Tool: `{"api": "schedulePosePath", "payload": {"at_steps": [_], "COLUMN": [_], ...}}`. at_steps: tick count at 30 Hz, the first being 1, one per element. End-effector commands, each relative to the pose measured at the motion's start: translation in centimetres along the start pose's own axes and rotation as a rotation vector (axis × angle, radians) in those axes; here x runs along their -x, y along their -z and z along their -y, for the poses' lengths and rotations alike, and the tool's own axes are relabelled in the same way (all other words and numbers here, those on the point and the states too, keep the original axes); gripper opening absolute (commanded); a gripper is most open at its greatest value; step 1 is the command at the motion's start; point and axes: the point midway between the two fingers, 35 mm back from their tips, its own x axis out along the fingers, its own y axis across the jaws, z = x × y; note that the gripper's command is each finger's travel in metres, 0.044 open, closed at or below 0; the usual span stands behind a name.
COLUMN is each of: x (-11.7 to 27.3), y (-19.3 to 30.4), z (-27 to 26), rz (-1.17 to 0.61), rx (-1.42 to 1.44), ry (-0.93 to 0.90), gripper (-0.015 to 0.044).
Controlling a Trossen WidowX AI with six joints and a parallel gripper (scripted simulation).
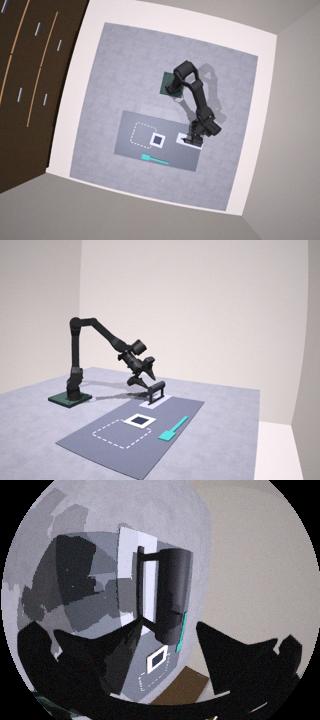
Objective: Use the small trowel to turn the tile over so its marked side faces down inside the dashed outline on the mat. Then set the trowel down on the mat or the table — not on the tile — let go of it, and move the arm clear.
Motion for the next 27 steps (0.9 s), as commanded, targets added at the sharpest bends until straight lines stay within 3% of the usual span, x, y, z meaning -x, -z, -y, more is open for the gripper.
{"api": "schedulePosePath", "payload": {"at_steps": [1, 27], "x": [-0.3, -4.5], "y": [0.1, 0.1], "z": [-0.1, 0.0], "rz": [-0.005, -0.005], "rx": [0.011, 0.011], "ry": [0.003, 0.005], "gripper": [0.0300, 0.0300]}}
